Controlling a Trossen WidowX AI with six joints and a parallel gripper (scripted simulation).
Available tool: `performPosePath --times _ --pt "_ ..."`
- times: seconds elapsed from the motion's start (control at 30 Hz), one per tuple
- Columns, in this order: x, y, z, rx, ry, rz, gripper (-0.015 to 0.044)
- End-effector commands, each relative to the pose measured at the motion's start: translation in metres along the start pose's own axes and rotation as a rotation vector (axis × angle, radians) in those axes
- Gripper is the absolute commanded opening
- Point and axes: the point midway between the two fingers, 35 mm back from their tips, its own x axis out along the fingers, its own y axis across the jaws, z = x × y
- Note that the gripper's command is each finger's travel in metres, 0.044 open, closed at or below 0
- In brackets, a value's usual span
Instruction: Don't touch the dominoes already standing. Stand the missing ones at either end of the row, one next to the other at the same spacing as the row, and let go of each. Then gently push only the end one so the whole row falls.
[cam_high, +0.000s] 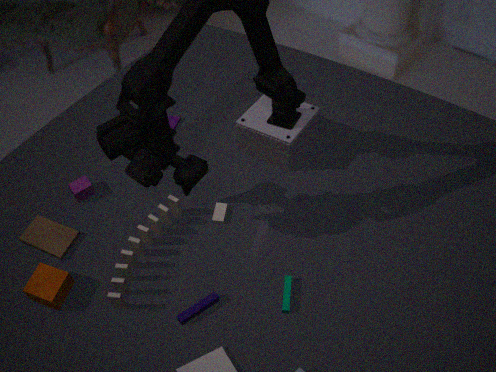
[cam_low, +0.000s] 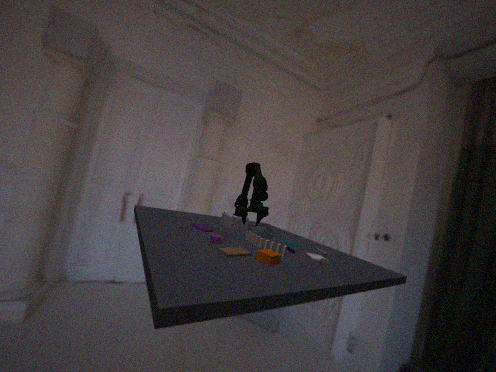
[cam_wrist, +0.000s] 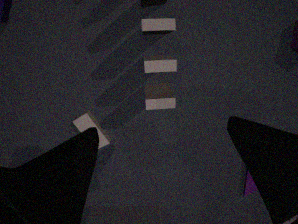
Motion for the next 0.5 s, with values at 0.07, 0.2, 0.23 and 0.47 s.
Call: performPosePath --times 0.07,0.2,0.23,0.47 --pt "-0.071 0.001 -0.003 0.004 -0.036 -0.01 0.044" --pt "-0.071 0.001 -0.003 0.004 -0.036 -0.01 0.044" --pt "-0.07 0.003 -0.003 -0.004 -0.036 -0.011 0.044" --pt "-0.01 0.072 -0.019 -0.32 -0.032 -0.014 0.044"
